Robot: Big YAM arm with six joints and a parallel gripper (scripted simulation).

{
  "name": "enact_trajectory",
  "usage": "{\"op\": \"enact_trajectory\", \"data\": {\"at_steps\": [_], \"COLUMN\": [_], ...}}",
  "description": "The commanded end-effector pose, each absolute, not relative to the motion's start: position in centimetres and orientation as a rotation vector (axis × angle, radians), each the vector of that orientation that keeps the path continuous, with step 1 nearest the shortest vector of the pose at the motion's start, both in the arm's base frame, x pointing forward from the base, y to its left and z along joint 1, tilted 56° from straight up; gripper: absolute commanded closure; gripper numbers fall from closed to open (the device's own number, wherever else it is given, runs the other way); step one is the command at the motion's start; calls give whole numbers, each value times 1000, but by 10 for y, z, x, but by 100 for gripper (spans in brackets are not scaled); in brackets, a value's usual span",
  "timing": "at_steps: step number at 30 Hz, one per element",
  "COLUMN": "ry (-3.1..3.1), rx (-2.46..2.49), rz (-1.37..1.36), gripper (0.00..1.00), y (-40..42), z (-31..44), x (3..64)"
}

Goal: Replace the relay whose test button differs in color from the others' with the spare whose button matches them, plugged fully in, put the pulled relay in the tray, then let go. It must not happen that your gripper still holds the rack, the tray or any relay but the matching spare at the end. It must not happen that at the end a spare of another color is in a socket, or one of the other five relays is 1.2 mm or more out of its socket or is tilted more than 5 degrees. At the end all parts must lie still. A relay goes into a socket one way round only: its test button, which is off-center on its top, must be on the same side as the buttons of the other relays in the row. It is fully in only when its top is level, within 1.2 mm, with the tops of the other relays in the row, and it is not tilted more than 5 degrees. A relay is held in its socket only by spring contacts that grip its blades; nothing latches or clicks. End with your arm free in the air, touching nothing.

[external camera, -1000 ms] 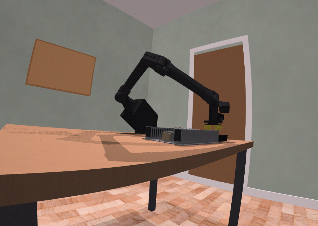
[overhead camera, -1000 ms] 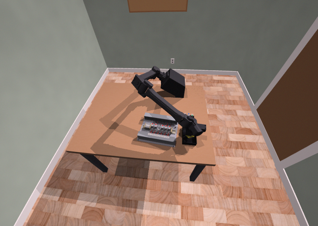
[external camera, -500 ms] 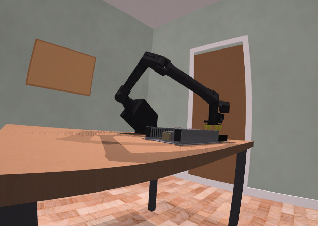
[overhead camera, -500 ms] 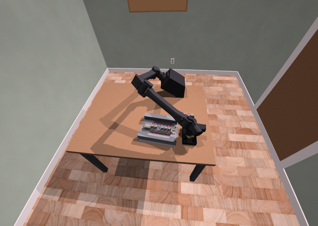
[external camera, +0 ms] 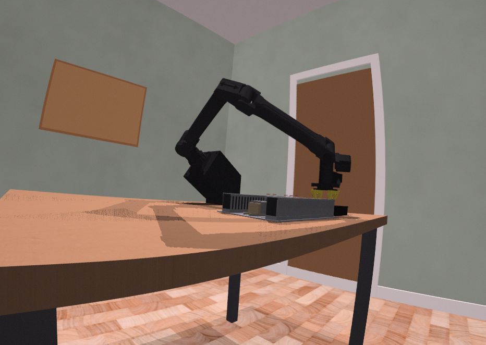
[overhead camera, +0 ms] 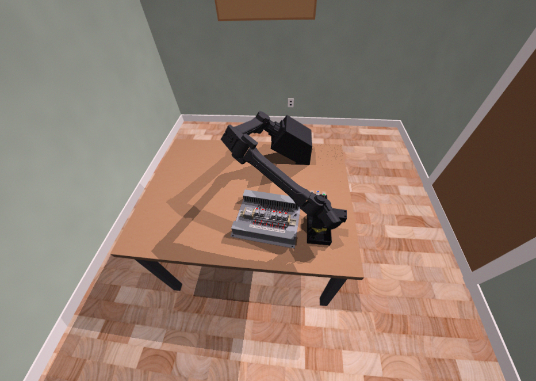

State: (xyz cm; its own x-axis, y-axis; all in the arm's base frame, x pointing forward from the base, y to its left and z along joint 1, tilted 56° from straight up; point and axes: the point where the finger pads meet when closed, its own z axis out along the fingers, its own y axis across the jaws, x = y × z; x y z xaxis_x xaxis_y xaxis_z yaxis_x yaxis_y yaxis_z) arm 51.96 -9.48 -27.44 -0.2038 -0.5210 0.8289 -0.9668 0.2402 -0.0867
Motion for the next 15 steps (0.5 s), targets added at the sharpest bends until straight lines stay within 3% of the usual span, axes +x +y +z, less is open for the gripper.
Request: {"op": "enact_trajectory", "data": {"at_steps": [1,15], "ry": [-1869,-1860], "rx": [1386,1394], "rz": [888,887], "gripper": [41,41], "y": [-72,-64], "z": [-256,-254], "x": [548,547]}}
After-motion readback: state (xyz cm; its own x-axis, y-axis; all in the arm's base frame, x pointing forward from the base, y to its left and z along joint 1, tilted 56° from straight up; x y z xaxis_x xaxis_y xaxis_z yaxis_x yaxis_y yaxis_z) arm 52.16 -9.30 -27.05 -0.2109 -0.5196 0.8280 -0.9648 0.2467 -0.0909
